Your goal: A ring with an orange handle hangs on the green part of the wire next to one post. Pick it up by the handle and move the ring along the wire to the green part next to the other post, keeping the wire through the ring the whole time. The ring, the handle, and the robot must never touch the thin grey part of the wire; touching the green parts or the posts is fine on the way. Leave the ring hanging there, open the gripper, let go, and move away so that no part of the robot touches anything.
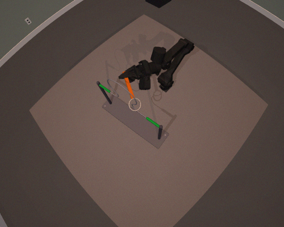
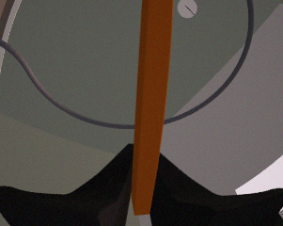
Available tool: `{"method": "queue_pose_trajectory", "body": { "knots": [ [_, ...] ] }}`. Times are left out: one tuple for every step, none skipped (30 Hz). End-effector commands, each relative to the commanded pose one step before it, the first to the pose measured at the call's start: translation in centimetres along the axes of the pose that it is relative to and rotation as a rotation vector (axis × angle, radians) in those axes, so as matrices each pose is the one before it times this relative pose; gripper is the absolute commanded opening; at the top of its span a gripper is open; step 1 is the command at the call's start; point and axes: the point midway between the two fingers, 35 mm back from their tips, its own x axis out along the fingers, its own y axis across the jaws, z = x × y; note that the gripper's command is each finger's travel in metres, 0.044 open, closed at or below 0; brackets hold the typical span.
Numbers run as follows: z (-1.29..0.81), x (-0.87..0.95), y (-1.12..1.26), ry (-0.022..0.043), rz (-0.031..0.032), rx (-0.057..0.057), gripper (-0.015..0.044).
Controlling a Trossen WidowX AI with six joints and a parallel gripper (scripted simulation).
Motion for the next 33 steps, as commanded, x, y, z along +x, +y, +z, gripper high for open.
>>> {"method": "queue_pose_trajectory", "body": {
  "knots": [
    [0.006,-0.016,-0.028,-0.00499,-0.02358,-0.0366,-0.015],
    [-0.004,-0.001,0.023,-0.00065,-0.00344,-0.0061,-0.015],
    [-0.004,-0.002,0.034,-0.00055,-0.003,-0.0053,-0.015],
    [-0.007,-0.004,0.059,-0.00029,-0.00188,-0.0033,-0.015],
    [-0.007,-0.004,0.066,-0.0002,-0.00148,-0.0026,-0.015],
    [-0.007,-0.005,0.069,-0.00017,-0.00136,-0.0024,-0.015],
    [-0.007,-0.005,0.07,-0.00016,-0.00133,-0.0023,-0.015],
    [-0.008,-0.006,0.084,-0.00001,-0.00069,-0.0012,-0.015],
    [-0.01,-0.009,0.113,0.00031,0.0007,0.0012,-0.015],
    [-0.011,-0.01,0.125,0.00042,0.00117,0.0021,-0.015],
    [-0.012,-0.01,0.129,0.00045,0.00133,0.0023,-0.015],
    [-0.012,-0.01,0.129,0.00046,0.00137,0.0024,-0.015],
    [-0.011,-0.012,0.144,0.00063,0.00208,0.0037,-0.015],
    [-0.01,-0.017,0.174,0.00096,0.00352,0.0062,-0.015],
    [-0.01,-0.019,0.191,0.0011,0.00414,0.0073,-0.015],
    [-0.011,-0.019,0.195,0.00114,0.00431,0.0076,-0.015],
    [-0.012,-0.019,0.195,0.00115,0.00434,0.0076,-0.015],
    [-0.009,-0.022,0.207,0.0013,0.00498,0.0087,-0.015],
    [-0.004,-0.029,0.239,0.00163,0.00641,0.0112,-0.015],
    [-0.003,-0.032,0.256,0.00177,0.00704,0.0123,-0.015],
    [-0.004,-0.032,0.257,0.00179,0.00716,0.0125,-0.015],
    [-0.005,-0.031,0.256,0.00179,0.00714,0.0125,-0.015],
    [-0.003,-0.033,0.267,0.00192,0.00769,0.0135,-0.015],
    [0.002,-0.039,0.292,0.00218,0.00883,0.0155,-0.015],
    [0.002,-0.041,0.304,0.00229,0.00933,0.0163,-0.015],
    [0.001,-0.041,0.306,0.0023,0.00941,0.0164,-0.015],
    [-0.001,-0.04,0.305,0.0023,0.00939,0.0164,-0.015],
    [0.001,-0.027,0.206,0.00155,0.00644,0.0112,-0.015],
    [0.004,-0.033,0.239,0.00181,0.00764,0.0133,-0.015],
    [0.005,-0.042,0.296,0.00226,0.00955,0.0167,-0.015],
    [0.005,-0.047,0.337,0.00259,0.01089,0.019,-0.015],
    [0.003,-0.047,0.345,0.00268,0.01117,0.0195,-0.015],
    [0.003,-0.047,0.345,0.0027,0.01121,0.0196,-0.015]
  ]
}}
